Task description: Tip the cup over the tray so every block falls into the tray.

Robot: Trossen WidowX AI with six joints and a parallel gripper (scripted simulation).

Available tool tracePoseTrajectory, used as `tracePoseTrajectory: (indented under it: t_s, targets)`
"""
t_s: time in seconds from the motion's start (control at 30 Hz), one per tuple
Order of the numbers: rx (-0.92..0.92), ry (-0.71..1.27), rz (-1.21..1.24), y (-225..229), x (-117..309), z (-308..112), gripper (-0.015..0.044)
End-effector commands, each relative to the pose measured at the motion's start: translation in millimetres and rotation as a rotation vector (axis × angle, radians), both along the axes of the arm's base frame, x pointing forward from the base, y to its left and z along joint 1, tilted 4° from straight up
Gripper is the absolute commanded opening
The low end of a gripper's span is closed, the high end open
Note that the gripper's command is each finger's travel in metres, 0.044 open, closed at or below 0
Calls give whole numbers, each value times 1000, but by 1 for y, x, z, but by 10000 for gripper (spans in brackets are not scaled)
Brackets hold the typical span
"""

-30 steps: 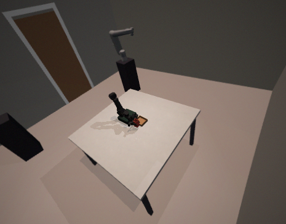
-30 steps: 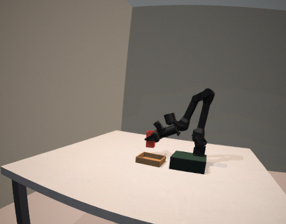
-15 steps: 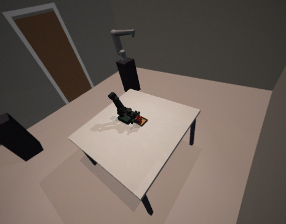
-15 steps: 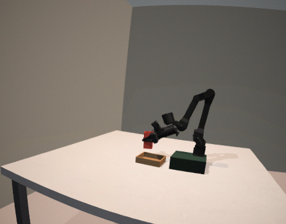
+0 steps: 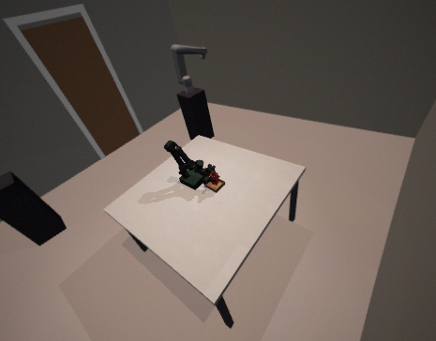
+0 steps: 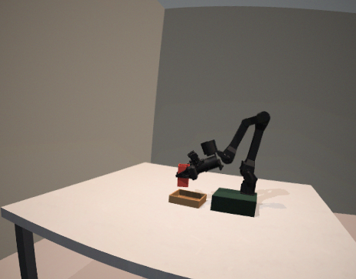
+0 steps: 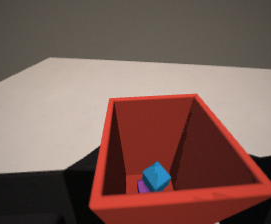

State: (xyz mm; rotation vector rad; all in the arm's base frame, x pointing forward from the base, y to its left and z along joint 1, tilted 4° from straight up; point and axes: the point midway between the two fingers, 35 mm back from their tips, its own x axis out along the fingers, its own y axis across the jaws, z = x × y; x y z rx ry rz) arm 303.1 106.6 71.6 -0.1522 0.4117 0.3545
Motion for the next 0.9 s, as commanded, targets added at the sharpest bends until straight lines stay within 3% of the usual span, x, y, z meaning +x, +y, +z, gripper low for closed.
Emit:
tracePoseTrajectory:
  t_s: [0.0,0.37,0.87]
  targets:
    - [6,-2,10,10,-5,1,0]
    - [21,0,32,26,-13,2,0]
    - [297,105,-102,27,-13,0,0]
